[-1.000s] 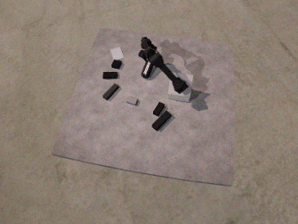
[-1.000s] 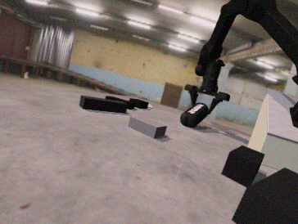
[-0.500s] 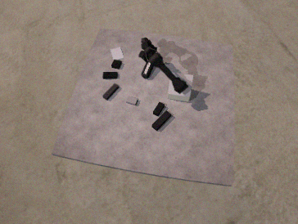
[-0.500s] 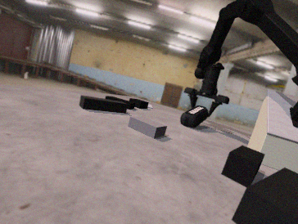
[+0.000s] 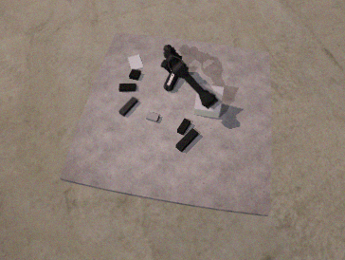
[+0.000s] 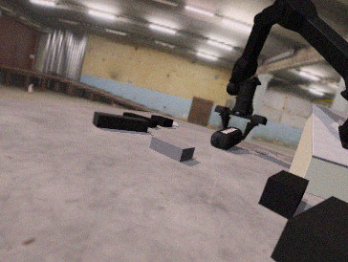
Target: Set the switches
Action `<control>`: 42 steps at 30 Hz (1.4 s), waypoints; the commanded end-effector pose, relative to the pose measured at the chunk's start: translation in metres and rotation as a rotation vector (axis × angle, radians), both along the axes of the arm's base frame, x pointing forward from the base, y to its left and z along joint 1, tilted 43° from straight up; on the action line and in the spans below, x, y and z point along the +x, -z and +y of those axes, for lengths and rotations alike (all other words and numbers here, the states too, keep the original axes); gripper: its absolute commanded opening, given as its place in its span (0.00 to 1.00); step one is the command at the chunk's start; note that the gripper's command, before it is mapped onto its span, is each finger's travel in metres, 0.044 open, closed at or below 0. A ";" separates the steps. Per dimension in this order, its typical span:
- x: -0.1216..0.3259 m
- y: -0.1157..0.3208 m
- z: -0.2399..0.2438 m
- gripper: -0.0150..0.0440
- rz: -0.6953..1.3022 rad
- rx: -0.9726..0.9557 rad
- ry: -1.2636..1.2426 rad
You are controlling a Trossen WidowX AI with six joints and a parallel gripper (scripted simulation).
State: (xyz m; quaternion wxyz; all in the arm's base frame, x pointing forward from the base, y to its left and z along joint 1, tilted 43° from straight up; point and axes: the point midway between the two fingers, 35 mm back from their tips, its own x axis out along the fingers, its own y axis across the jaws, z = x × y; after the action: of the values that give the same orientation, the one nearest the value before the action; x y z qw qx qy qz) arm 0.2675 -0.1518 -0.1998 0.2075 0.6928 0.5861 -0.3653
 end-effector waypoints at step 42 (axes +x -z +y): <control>0.000 0.017 0.012 1.00 0.003 0.004 -0.001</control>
State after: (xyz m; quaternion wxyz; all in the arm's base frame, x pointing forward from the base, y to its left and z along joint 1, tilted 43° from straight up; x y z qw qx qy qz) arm 0.2671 -0.1402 -0.2171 0.2054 0.6926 0.5873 -0.3648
